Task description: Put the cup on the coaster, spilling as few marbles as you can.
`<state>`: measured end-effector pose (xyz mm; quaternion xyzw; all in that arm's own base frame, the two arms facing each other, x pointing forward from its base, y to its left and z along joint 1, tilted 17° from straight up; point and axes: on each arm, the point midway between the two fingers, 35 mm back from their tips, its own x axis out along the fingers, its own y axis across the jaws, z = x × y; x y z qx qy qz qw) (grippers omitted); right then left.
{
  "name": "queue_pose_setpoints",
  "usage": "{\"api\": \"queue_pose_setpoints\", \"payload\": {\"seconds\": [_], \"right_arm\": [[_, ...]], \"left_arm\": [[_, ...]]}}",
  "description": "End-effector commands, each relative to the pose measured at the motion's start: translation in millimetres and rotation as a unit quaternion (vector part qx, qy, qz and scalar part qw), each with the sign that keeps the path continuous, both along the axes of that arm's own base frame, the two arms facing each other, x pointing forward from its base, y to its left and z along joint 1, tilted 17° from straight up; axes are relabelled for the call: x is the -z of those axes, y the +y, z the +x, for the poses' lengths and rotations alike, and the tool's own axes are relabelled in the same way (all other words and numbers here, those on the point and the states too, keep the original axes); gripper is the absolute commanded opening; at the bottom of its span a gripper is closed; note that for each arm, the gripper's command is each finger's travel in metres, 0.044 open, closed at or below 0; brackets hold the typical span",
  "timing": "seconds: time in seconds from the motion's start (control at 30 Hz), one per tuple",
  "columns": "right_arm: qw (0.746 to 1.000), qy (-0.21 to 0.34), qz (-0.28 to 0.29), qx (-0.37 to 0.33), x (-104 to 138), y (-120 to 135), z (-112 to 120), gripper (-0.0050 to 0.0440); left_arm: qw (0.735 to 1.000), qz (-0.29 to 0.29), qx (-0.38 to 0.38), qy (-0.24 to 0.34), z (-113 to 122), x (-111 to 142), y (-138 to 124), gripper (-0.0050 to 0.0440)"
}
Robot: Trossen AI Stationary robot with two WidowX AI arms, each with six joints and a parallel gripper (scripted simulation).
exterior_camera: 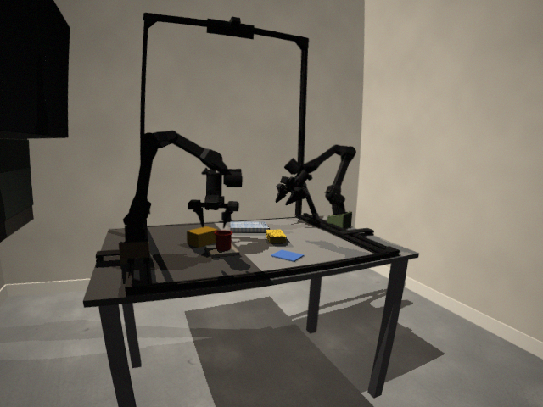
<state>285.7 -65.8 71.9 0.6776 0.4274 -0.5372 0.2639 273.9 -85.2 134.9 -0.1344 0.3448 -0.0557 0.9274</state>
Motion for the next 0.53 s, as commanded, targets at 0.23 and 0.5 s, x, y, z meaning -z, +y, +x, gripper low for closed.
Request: {"api": "queue_pose_setpoints", "payload": {"seconds": [0.23, 0.5], "right_arm": [[1.0, -0.006, -0.003, 0.0, -34, -11, 0, 0.044], [1.0, -0.008, -0.004, -0.001, -59, -17, -5, 0.044]], "left_arm": [[1.0, 0.0, 0.0, 0.0, 0, 0, 0, 0.04], [1.0, 0.0, 0.0, 0.0, 0, 0, 0, 0.04]]}}
